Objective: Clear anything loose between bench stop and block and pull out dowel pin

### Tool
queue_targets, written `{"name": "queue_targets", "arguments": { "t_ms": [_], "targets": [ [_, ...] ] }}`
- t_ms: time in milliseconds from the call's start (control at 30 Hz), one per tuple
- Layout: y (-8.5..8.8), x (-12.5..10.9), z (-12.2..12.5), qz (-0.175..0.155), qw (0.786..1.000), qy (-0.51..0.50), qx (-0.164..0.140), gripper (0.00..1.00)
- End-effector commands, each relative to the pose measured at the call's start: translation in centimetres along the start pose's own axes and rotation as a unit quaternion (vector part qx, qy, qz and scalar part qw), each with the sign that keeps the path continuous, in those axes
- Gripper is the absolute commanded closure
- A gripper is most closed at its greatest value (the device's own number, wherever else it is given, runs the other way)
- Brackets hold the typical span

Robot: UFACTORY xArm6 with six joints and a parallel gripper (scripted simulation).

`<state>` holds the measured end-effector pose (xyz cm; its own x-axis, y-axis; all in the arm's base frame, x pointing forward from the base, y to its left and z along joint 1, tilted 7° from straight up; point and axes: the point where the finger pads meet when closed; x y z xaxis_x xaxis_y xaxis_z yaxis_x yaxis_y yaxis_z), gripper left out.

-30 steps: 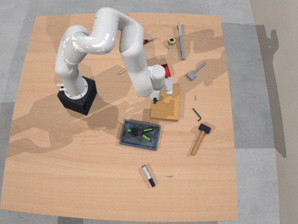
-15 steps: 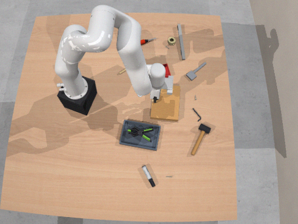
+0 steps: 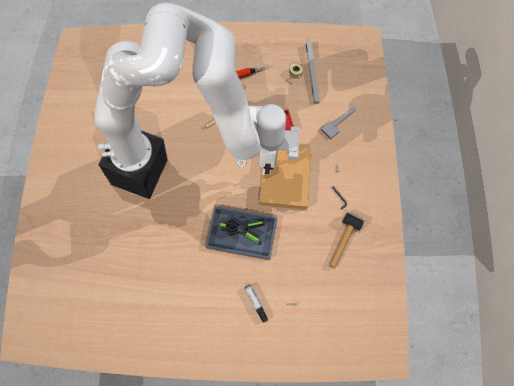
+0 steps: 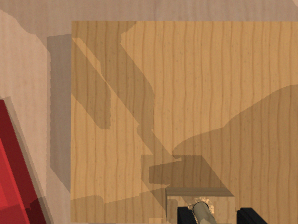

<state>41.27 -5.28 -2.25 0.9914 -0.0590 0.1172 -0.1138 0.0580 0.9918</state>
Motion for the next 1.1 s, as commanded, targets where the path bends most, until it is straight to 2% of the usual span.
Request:
{"name": "queue_targets", "arguments": {
  "t_ms": [0, 333, 1067],
  "targets": [
    [0.65, 0.14, 0.02, 0.001, 1.0, 0.0, 0.001, 0.72],
    [1.3, 0.15, 0.02, 0.001, 1.0, 0.0, 0.001, 0.72],
    [1.35, 0.14, 0.03, 0.001, 1.0, -0.001, 0.001, 0.72]
  ]
}}
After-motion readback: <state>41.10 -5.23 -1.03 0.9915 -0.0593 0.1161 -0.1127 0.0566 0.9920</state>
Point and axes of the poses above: the point where the finger pads meet when closed, its own y axis back along the fingers, its own z axis across the jaws, x = y × z, and after that the axes turned 9 degrees about y, right-handed
